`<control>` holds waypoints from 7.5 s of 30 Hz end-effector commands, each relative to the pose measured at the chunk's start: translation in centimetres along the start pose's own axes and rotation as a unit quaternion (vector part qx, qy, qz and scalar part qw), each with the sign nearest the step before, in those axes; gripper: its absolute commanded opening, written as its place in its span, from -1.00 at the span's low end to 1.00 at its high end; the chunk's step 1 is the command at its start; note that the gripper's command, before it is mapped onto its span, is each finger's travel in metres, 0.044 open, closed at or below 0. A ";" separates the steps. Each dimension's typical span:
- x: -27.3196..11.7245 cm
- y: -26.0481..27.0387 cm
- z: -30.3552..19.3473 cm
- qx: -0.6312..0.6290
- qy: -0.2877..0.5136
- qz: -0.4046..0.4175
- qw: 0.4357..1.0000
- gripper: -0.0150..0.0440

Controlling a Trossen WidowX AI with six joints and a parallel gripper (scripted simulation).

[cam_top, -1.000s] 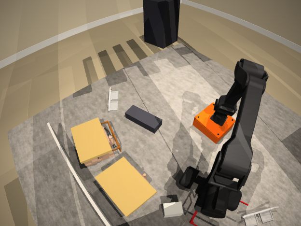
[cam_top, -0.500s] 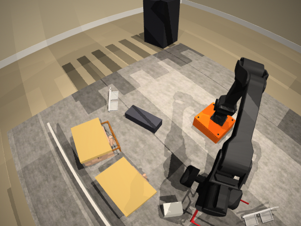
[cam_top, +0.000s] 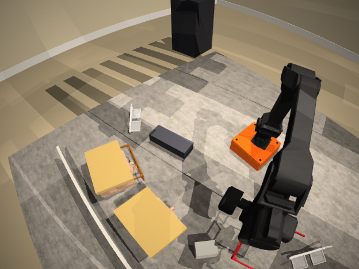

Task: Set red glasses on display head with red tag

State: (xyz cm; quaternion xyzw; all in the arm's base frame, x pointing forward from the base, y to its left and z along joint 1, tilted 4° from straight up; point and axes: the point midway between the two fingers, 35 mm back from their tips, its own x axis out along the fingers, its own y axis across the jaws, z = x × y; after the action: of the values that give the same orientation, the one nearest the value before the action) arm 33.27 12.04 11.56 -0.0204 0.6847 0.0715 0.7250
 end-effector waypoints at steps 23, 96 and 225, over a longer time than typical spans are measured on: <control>-1.7 -10.5 -3.5 -0.002 0.003 -0.006 1.000 -0.49; 2.4 -21.0 -12.5 -0.002 0.006 -0.009 1.000 -0.49; 3.0 -20.3 -12.9 0.003 0.005 -0.010 1.000 0.19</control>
State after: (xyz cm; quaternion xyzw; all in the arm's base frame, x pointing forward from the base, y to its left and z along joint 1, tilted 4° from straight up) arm 23.53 -9.83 6.19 -0.0300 0.6855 0.0623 0.7248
